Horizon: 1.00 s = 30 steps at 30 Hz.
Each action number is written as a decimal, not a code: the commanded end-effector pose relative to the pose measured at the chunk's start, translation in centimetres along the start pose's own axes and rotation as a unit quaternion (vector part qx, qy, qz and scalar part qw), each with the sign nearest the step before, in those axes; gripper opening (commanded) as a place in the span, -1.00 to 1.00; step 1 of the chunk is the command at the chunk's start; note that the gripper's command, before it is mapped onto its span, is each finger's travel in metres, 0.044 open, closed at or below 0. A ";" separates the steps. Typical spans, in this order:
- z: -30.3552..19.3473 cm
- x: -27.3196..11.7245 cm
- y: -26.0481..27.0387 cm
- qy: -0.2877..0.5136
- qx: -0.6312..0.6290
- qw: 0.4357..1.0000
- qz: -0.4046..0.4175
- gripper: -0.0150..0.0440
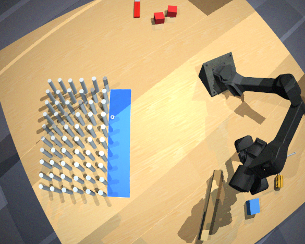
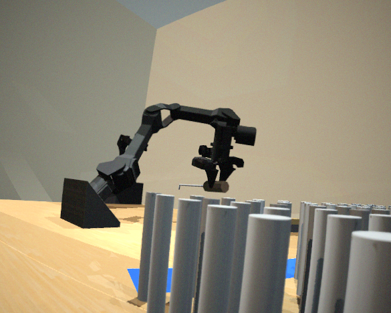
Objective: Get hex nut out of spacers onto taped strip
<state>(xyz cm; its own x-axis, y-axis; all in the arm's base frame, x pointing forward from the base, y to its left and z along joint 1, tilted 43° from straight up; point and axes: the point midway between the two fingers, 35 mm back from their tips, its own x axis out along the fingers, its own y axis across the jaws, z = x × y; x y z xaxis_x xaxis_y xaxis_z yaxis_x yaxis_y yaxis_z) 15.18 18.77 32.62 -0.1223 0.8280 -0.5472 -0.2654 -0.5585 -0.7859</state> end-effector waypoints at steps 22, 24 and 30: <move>2.6 0.6 -1.6 -0.039 -0.151 0.987 -0.022 -0.49; 2.6 0.7 -1.6 -0.039 -0.152 0.987 -0.021 -0.49; 2.4 1.1 -1.5 -0.039 -0.152 0.987 -0.020 -0.49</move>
<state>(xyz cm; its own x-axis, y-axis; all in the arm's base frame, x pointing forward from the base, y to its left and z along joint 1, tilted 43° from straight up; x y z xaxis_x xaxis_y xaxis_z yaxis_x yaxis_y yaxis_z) 13.12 20.55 34.11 -0.1948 0.8459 -0.4965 0.0321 -0.5004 -0.8652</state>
